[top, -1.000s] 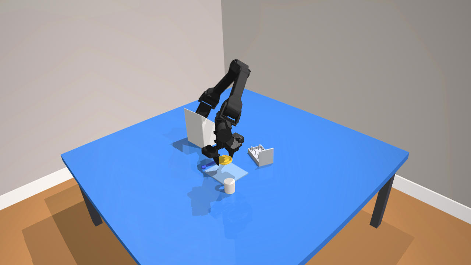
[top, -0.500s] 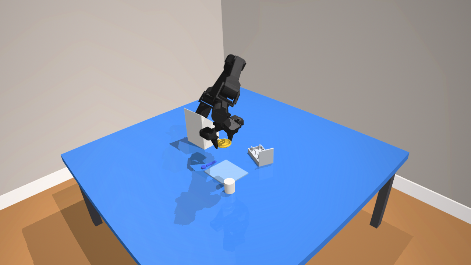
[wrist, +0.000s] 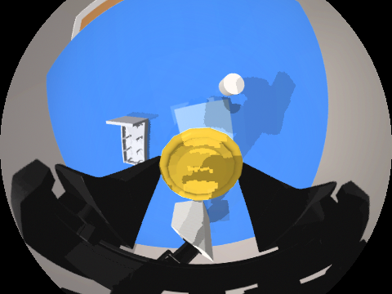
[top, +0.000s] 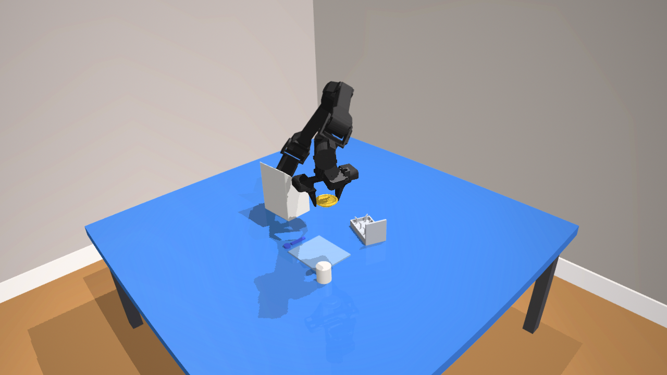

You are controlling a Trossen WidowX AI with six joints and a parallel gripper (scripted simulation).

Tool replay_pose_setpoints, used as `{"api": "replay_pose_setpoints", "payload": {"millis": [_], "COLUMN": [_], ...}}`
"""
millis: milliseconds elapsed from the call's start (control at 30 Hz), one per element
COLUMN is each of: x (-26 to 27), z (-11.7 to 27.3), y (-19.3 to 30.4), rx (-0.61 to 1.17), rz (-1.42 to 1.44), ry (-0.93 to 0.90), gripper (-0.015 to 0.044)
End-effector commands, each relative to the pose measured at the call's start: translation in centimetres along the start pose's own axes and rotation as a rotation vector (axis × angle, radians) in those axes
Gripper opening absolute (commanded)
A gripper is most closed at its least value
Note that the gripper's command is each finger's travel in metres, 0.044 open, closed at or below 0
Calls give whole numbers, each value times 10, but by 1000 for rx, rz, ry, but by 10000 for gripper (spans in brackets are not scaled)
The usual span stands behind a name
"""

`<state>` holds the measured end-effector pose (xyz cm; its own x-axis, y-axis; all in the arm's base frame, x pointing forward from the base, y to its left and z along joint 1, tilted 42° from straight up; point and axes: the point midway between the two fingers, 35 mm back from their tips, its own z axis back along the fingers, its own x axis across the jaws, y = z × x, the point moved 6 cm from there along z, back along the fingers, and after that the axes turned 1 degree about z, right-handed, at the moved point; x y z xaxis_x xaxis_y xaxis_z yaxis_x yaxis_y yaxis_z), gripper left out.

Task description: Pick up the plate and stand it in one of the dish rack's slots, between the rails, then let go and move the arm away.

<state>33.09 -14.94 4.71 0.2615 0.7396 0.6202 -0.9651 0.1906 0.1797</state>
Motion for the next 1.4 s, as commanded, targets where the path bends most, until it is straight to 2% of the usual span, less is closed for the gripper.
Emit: {"api": "replay_pose_setpoints", "payload": {"millis": [0,733,1367], "x": [18,117,175], "z": [3,7,-1], "y": [6,62,130], "rx": [-3,-2,21], "rz": [-121,-873,-1519], "ry": [-2,-3,-10], "gripper": [0,0,0]}}
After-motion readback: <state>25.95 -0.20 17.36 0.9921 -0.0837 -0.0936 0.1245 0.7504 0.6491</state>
